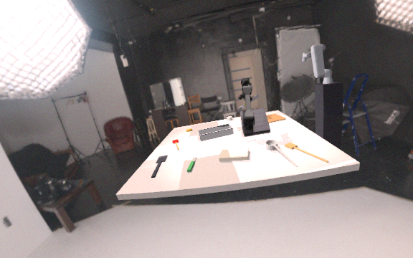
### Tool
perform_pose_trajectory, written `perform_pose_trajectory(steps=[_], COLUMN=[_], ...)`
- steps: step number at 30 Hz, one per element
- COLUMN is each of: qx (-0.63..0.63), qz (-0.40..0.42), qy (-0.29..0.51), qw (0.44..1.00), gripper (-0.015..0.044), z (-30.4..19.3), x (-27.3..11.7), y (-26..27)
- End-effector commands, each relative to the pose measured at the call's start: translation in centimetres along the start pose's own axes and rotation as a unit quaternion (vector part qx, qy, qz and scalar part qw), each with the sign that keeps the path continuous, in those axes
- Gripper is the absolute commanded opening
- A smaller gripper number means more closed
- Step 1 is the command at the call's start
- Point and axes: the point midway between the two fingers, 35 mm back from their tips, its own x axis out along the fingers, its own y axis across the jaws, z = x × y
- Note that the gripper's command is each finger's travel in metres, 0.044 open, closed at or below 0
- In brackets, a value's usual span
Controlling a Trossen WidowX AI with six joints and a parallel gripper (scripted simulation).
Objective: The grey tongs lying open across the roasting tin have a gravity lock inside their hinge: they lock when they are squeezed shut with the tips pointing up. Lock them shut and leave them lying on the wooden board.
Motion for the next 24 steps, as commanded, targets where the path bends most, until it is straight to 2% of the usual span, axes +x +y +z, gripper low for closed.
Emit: perform_pose_trajectory(steps=[1, 12, 24], qx=[-0.049, -0.171, -0.174], qz=[0.002, 0.015, 0.014], qy=[0.003, 0.005, 0.009], qw=[0.999, 0.985, 0.985], gripper=[-0.015, -0.015, -0.015], z=[-2.8, -9.5, -9.6], x=[0.2, 1.4, 1.5], y=[0.4, 2.2, 2.1])
